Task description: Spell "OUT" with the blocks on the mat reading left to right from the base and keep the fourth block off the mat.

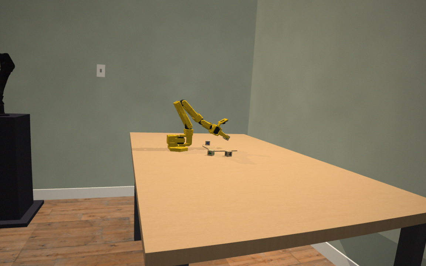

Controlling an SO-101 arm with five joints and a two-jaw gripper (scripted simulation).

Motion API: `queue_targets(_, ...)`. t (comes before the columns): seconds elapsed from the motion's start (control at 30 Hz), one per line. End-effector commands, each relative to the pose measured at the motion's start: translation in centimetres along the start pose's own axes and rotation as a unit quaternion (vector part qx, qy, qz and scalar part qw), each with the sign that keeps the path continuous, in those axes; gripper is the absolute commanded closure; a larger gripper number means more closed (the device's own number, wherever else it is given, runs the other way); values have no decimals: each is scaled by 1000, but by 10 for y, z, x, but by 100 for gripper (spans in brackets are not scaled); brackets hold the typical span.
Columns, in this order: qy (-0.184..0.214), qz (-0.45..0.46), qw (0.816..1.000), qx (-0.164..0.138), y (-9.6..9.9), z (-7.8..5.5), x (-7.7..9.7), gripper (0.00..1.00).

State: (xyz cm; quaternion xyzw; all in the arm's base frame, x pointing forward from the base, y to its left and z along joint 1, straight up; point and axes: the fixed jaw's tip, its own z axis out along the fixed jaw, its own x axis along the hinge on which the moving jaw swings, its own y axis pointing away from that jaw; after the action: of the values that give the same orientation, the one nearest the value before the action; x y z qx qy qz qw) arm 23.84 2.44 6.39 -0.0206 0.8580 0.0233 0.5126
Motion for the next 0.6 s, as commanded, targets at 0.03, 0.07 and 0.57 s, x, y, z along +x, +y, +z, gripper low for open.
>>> queue_targets(0.03,-55,-7,998,-11,6,-1,-16,100)
queue_targets(0.07,-60,-8,998,-13,7,-1,-16,100)
queue_targets(0.57,-89,-14,996,-23,12,-3,-17,100)
